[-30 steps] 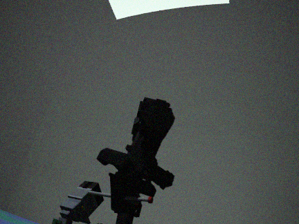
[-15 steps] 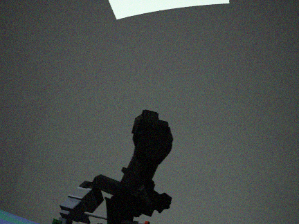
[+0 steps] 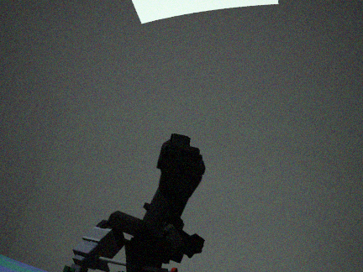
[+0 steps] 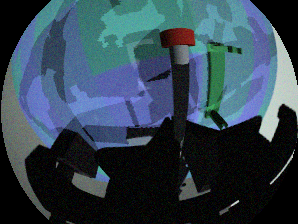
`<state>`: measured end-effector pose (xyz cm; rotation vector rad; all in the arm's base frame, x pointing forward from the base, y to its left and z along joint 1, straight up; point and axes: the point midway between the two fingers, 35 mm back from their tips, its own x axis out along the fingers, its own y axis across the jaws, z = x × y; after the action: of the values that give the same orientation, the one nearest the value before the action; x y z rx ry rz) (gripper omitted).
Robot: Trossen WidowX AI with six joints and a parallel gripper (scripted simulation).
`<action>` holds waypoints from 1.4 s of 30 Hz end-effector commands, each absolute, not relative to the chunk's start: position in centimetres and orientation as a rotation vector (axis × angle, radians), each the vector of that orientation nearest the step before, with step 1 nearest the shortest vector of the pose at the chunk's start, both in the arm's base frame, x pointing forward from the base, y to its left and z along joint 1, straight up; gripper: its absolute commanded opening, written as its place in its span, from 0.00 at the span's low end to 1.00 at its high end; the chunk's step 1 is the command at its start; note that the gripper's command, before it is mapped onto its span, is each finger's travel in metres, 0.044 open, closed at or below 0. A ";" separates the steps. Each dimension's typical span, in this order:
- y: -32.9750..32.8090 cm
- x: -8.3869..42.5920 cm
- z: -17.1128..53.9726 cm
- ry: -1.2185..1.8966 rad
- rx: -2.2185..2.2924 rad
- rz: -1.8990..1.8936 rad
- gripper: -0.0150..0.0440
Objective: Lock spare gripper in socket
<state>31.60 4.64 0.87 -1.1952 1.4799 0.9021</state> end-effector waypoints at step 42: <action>1.8 30.9 0.8 1.480 -1.194 0.906 0.25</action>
<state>30.94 2.07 0.84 -1.1911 1.4788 0.9079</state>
